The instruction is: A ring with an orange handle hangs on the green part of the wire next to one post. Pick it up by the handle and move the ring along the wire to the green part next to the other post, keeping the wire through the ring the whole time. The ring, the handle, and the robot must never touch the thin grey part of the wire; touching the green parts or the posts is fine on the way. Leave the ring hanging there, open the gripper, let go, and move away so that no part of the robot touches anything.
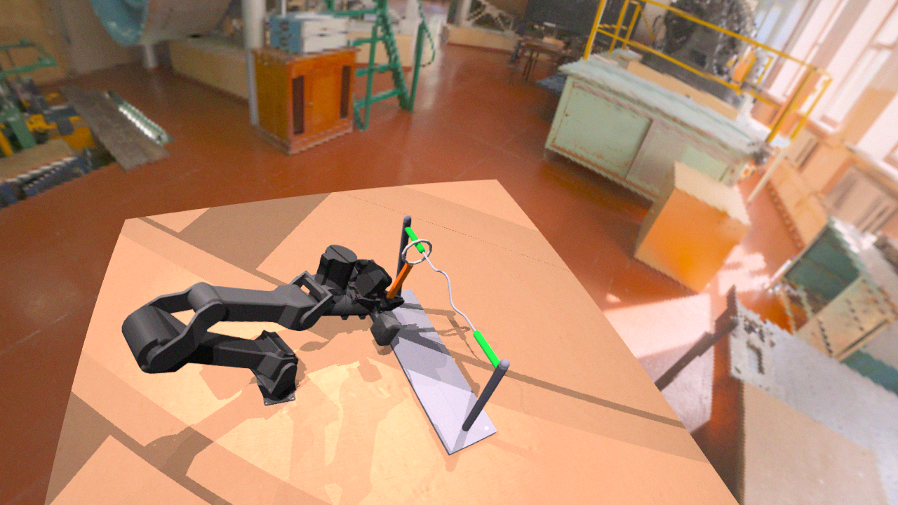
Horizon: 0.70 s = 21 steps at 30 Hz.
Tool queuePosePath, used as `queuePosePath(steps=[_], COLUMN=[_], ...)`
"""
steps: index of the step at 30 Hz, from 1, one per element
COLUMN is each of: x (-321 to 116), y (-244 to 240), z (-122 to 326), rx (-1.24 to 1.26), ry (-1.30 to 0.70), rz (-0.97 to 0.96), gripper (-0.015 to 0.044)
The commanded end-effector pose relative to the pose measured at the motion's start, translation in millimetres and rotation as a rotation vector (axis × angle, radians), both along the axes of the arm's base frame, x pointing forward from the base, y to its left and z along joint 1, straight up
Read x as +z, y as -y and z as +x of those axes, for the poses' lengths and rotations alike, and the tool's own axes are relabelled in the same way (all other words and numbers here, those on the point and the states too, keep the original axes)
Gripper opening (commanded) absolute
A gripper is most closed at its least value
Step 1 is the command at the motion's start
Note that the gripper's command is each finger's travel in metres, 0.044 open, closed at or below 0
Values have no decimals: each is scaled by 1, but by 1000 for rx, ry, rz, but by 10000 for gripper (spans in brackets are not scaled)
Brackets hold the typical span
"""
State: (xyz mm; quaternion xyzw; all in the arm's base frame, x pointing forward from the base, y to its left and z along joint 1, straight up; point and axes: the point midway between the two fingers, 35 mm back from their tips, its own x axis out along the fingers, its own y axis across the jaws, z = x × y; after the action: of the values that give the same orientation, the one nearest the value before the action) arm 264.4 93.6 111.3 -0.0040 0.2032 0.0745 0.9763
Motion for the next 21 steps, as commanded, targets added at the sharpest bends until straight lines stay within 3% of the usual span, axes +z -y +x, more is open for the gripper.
queuePosePath(steps=[1, 11, 21], x=[-1, -1, 0], y=[0, 0, 0], z=[0, 0, 0], rx=[-5, -5, 0], ry=[-2, -2, 0], rz=[0, 0, 0], gripper=[-150, -150, 113])
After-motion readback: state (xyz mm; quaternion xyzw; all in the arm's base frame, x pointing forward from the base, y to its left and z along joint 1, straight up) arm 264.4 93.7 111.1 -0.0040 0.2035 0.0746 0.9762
